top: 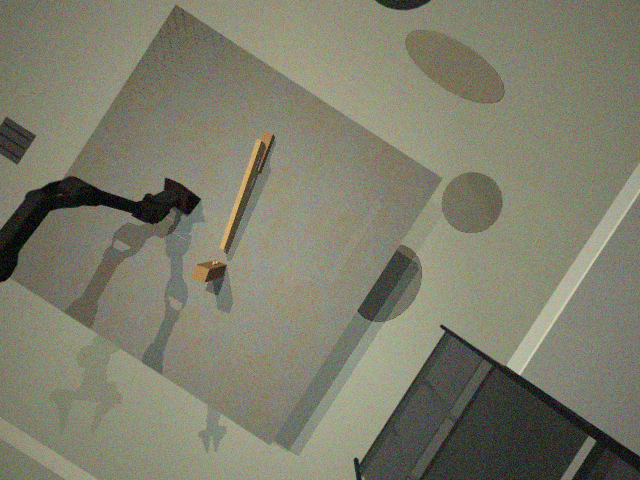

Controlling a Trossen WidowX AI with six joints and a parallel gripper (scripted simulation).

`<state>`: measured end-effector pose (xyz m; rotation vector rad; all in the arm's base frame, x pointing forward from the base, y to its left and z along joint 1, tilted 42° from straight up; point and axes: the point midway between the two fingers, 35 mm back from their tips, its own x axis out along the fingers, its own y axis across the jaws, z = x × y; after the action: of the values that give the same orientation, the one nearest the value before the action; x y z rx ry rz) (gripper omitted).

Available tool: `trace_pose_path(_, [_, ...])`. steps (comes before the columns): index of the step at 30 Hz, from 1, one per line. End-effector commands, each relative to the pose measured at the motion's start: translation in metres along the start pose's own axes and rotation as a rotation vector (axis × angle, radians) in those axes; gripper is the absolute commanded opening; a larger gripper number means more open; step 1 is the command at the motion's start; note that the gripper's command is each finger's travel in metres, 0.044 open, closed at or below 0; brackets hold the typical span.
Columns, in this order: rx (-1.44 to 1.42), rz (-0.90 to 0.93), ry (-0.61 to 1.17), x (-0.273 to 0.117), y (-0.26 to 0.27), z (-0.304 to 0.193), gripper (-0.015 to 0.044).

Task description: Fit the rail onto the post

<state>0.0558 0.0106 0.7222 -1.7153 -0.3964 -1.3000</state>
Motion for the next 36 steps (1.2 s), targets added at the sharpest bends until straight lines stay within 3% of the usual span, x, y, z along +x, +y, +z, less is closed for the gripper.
trace_pose_path(1, [0.003, 0.002, 0.002, 0.0, 0.001, -0.001, 0.0426])
trace_pose_path(7, [0.147, 0.086, 0.101, 0.008, 0.042, -0.05, 0.044])
trace_pose_path(19, [0.47, 0.454, 0.333, 0.003, 0.218, -0.119, 0.044])
trace_pose_path(27, [0.589, 0.759, 0.393, -0.025, 0.341, -0.097, 0.044])
trace_pose_path(36, [0.608, 1.141, 0.397, -0.087, 0.457, -0.031, 0.044])
